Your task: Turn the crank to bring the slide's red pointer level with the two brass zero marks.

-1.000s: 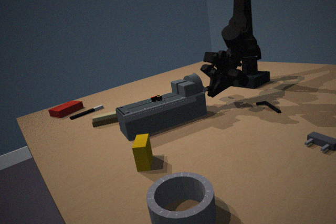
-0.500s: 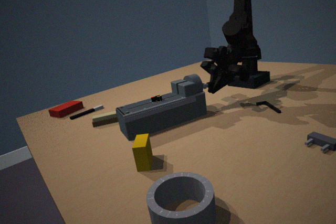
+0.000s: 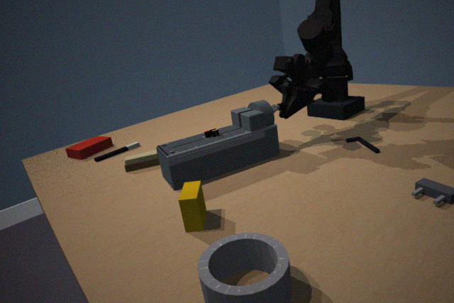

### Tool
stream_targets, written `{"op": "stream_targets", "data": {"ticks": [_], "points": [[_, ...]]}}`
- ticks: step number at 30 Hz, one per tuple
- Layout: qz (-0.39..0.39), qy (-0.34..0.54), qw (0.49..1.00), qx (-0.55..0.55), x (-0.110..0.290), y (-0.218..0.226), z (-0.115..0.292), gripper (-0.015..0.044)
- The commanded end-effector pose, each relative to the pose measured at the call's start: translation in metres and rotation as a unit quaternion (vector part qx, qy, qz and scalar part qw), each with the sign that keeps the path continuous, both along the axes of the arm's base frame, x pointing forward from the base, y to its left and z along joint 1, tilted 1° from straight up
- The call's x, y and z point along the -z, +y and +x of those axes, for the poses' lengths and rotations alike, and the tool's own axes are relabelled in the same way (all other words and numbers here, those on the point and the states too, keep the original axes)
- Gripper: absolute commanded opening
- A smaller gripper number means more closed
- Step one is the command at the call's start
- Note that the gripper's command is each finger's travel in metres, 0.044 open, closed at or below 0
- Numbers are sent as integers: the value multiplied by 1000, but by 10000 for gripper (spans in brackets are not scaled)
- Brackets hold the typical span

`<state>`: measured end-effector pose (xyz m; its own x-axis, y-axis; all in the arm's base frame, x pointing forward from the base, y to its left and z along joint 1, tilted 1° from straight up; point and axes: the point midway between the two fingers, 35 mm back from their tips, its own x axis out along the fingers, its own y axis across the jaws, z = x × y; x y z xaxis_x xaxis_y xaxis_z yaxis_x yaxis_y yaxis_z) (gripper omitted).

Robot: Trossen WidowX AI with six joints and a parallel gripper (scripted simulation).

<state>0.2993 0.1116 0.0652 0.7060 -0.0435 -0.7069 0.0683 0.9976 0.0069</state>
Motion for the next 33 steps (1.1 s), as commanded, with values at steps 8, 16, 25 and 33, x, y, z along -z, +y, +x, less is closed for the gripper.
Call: {"op": "stream_targets", "data": {"ticks": [8, 16, 25, 33], "points": [[-1, -4, 1000, 0, -13, -14, -1, 0], [-2, -4, 1000, 0, -15, -23, -2, 0], [-2, -4, 1000, 0, -14, -31, -3, 0], [-2, -4, 1000, 0, -12, -37, -3, 0]]}}
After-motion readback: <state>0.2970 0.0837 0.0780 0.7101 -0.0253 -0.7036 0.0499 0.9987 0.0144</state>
